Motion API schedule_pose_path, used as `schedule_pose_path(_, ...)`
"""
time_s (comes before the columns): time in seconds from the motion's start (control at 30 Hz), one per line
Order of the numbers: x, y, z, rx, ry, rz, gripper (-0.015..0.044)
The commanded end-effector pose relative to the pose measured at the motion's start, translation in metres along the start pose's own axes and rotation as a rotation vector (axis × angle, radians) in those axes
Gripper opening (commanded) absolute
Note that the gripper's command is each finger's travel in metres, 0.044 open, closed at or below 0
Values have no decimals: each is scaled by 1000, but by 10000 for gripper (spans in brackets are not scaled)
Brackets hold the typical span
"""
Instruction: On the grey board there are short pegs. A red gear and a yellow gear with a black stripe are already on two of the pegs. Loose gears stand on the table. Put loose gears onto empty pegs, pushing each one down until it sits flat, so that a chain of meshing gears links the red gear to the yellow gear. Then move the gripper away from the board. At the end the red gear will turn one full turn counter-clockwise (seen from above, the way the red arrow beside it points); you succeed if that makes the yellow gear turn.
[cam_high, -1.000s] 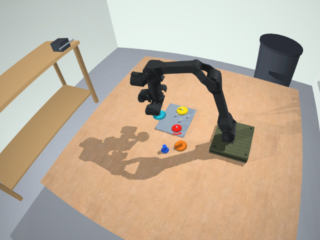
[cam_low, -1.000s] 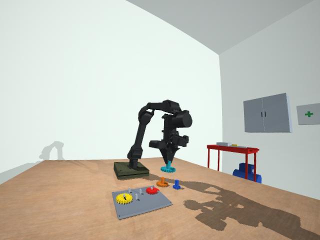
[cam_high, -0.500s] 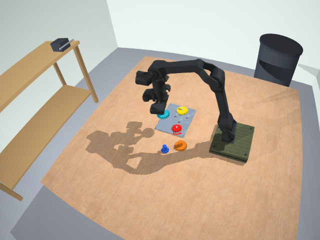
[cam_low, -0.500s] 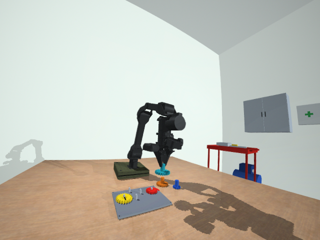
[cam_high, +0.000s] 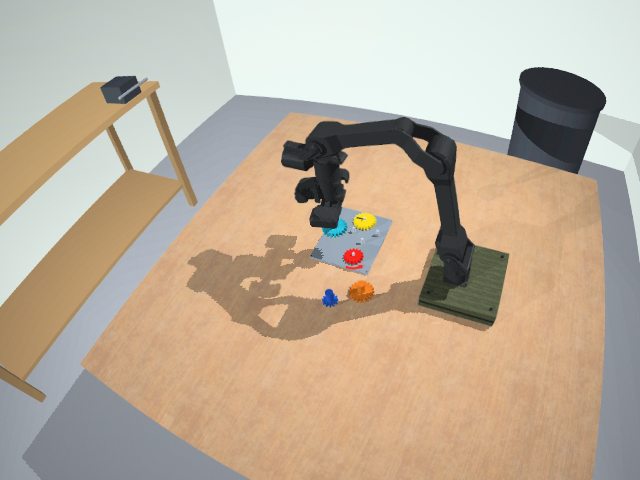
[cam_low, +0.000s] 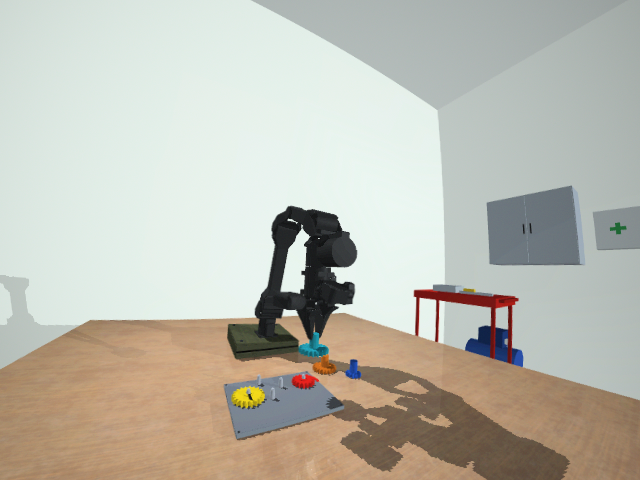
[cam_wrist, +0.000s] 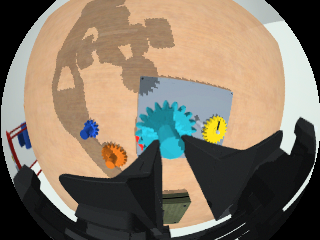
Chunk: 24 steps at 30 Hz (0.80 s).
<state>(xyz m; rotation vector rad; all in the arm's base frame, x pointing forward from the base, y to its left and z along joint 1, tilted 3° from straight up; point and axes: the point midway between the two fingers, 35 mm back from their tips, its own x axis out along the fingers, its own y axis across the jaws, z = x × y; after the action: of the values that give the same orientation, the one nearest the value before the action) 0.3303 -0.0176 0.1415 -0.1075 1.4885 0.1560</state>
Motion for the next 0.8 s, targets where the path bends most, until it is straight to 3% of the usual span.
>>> schedule_pose_path(0.0, 5, -4, -6, -5, 7, 1, 0)
schedule_pose_path(0.77, 26, -25, -36, -6, 9, -1, 0)
